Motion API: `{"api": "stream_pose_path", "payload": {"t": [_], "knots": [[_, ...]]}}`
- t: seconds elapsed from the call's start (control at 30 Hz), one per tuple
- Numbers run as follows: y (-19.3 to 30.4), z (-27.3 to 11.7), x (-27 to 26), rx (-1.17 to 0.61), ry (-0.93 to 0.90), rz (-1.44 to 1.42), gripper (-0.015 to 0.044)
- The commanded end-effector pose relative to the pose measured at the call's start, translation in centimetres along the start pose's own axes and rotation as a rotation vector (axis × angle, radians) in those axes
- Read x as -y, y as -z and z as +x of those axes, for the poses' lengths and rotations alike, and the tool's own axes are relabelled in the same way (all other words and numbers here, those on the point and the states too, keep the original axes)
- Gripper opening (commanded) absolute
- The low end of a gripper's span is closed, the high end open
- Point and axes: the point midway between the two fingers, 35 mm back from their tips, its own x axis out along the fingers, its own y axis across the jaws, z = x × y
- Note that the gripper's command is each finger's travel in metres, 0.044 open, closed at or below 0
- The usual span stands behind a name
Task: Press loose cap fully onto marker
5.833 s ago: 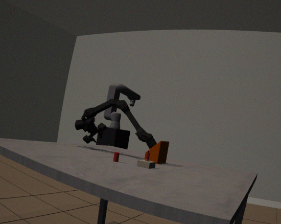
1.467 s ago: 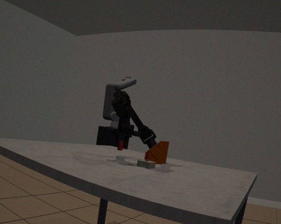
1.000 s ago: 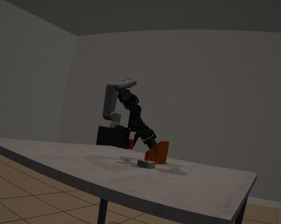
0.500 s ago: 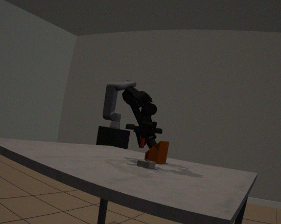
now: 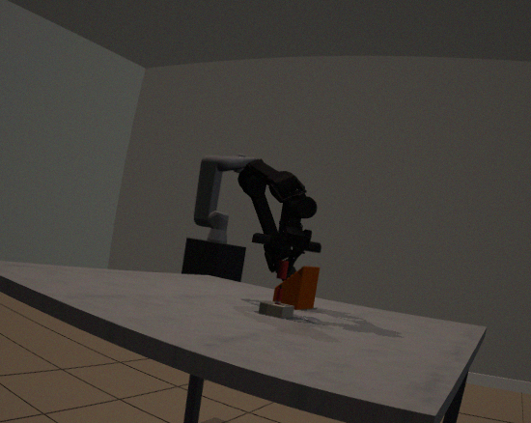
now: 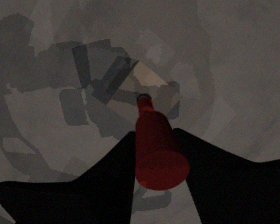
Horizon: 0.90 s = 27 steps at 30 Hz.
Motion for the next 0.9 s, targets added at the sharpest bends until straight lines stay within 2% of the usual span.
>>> {"api": "stream_pose_path", "payload": {"t": [0.0, 0.87], "knots": [[0.0, 0.5, -0.2, -0.006, -0.001, 0.001, 0.0], [-0.1, 4.2, -0.2, -0.006, -0.001, 0.001, 0.0]]}}
